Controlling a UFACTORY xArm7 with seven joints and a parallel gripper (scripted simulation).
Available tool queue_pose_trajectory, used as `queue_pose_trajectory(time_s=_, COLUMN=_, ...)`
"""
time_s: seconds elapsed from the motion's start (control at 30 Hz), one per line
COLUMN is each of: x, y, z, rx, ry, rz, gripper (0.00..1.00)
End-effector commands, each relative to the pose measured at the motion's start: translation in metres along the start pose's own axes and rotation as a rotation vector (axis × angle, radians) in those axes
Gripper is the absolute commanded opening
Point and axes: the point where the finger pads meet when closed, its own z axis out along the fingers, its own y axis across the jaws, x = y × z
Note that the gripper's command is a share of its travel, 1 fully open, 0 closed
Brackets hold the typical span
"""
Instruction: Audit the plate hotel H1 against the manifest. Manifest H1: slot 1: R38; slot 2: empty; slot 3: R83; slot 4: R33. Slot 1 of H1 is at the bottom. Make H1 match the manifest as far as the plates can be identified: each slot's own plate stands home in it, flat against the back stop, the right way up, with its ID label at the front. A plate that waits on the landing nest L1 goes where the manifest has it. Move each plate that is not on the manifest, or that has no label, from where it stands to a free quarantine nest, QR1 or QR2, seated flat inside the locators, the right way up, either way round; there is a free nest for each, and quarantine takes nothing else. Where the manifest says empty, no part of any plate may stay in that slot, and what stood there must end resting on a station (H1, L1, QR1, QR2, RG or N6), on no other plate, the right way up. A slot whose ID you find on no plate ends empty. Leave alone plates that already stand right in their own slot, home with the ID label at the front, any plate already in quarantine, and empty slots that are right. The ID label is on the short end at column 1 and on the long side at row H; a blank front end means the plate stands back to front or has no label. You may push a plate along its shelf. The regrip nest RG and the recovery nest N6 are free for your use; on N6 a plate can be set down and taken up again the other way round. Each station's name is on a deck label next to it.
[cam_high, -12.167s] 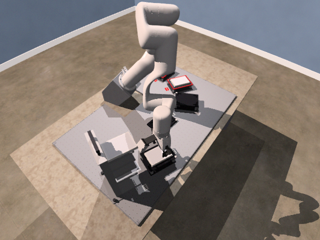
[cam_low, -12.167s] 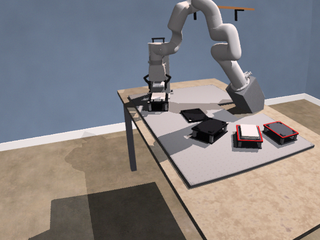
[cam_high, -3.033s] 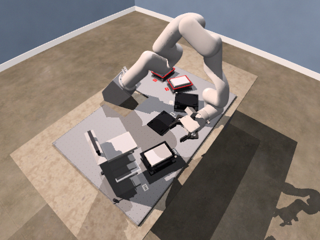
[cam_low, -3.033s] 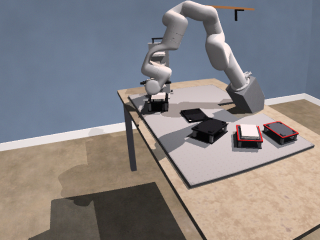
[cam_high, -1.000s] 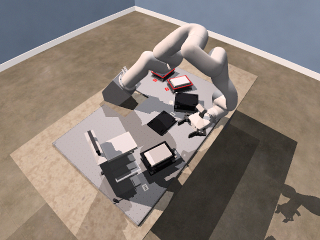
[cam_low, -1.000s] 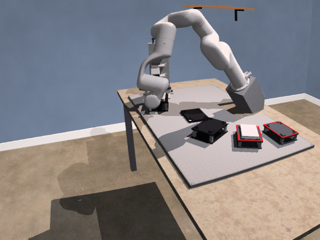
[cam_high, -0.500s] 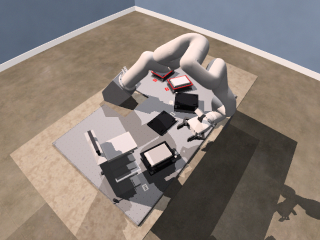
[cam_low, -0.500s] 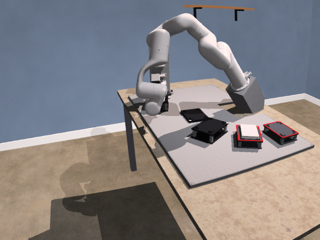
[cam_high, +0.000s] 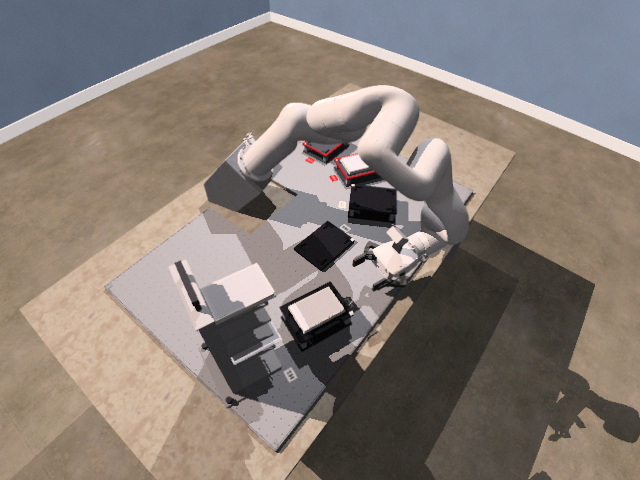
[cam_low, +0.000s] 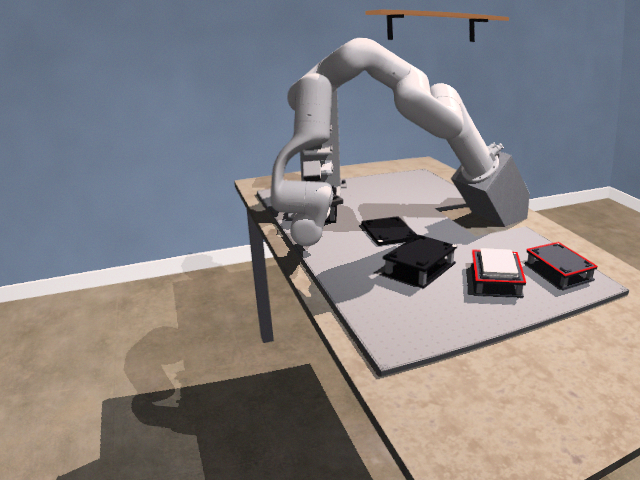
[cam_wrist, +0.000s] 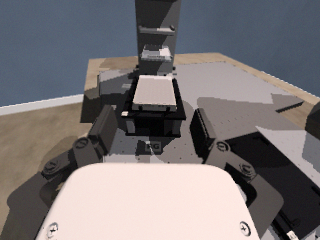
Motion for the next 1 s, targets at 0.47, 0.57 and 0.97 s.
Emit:
queue_pose_trajectory(time_s=0.47, x=-0.035, y=-0.001, z=-0.001, rx=0.000, ry=0.000, rz=0.004, gripper=1.00)
queue_pose_trajectory(time_s=0.57, x=-0.035, y=-0.001, z=-0.001, rx=0.000, ry=0.000, rz=0.004, gripper=1.00)
queue_pose_trajectory(time_s=0.97, x=-0.035, y=-0.001, z=-0.001, rx=0.000, ry=0.000, rz=0.004, gripper=1.00)
